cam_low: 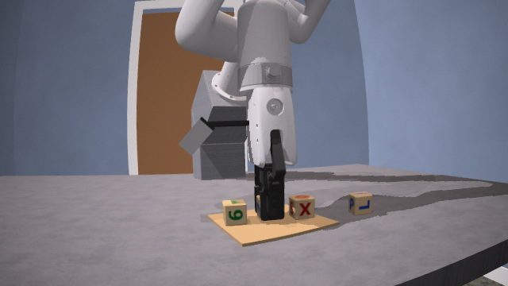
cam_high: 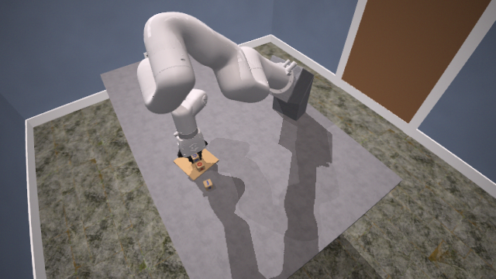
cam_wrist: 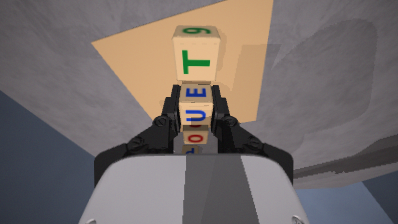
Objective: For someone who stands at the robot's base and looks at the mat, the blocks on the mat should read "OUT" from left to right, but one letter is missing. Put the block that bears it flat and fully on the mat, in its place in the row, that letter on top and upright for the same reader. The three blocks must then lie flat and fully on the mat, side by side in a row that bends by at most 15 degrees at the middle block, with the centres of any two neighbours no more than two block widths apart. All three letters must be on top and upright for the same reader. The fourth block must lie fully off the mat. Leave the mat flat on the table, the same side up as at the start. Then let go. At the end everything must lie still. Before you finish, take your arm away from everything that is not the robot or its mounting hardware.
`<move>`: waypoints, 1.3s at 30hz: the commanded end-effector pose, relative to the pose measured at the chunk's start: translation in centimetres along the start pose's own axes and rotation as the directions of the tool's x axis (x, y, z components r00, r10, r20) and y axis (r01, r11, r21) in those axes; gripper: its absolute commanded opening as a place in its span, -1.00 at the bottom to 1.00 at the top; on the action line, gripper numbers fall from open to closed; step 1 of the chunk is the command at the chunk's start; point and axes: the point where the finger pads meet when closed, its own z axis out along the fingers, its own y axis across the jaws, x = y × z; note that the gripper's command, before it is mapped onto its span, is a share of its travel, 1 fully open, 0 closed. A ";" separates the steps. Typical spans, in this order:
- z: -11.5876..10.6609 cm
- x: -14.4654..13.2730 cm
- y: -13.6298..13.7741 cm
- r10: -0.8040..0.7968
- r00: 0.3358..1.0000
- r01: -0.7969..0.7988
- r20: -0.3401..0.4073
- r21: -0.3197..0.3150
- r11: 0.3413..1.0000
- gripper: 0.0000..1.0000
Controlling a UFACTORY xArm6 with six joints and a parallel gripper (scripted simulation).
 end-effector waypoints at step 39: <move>0.4 0.0 -0.1 0.000 1.000 0.000 0.000 0.001 1.000 -0.47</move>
